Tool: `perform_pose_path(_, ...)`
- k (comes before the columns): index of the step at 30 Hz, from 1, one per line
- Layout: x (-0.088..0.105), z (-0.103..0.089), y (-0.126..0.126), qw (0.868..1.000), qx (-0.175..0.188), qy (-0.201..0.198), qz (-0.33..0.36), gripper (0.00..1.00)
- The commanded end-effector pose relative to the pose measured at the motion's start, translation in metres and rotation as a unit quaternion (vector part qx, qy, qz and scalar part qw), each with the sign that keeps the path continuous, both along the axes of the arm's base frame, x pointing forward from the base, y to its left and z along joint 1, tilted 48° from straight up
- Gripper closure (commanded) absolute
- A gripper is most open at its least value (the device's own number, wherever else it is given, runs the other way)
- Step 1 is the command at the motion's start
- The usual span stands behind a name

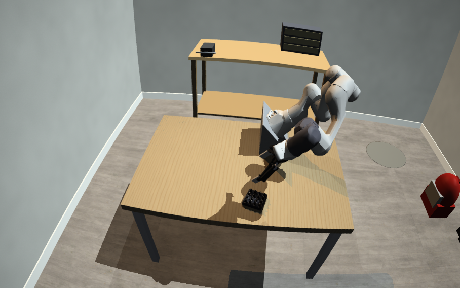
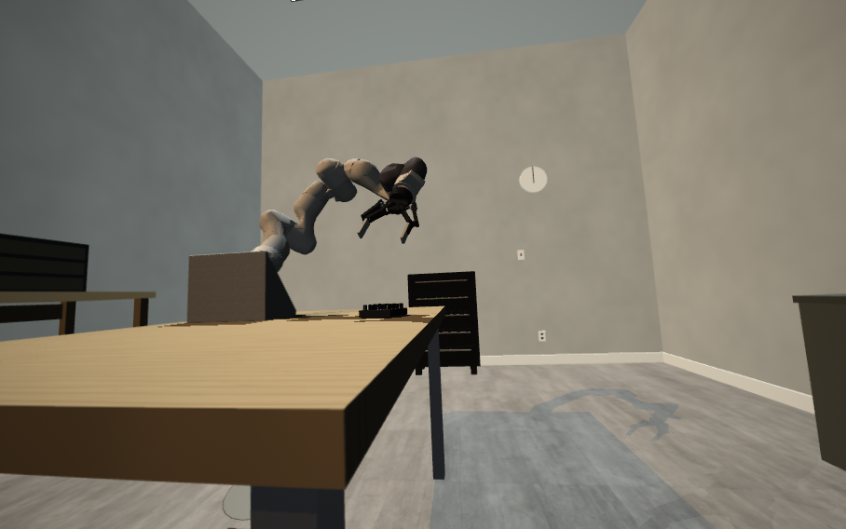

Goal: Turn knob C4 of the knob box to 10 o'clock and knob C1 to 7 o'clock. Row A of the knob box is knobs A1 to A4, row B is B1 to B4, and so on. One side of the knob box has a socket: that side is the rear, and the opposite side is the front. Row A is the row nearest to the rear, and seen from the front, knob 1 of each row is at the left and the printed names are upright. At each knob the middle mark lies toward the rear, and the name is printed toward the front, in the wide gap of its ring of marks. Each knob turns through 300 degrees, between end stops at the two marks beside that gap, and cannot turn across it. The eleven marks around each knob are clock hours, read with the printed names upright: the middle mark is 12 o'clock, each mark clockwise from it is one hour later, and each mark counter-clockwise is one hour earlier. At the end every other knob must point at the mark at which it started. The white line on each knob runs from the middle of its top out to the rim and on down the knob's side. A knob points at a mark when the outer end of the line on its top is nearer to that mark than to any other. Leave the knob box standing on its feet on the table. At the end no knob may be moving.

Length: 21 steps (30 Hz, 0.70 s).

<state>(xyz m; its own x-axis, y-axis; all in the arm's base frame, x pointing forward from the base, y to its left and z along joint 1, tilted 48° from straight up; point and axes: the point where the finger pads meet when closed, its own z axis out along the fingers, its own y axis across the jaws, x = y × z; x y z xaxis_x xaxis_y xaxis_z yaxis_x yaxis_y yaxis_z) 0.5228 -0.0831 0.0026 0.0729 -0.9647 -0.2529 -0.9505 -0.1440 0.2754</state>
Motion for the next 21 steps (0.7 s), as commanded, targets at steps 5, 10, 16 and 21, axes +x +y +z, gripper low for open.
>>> perform_pose_path(5, 0.0, -0.001, 0.0, 1.0, 0.003, -0.003, 0.011, 0.0)
perform_pose_path(10, -0.01, -0.016, 0.004, 0.997, 0.041, -0.015, 0.06, 0.0)
perform_pose_path(16, -0.01, -0.016, 0.004, 0.997, 0.041, -0.015, 0.06, 0.0)
perform_pose_path(21, -0.01, -0.016, 0.004, 0.997, 0.041, -0.015, 0.06, 0.0)
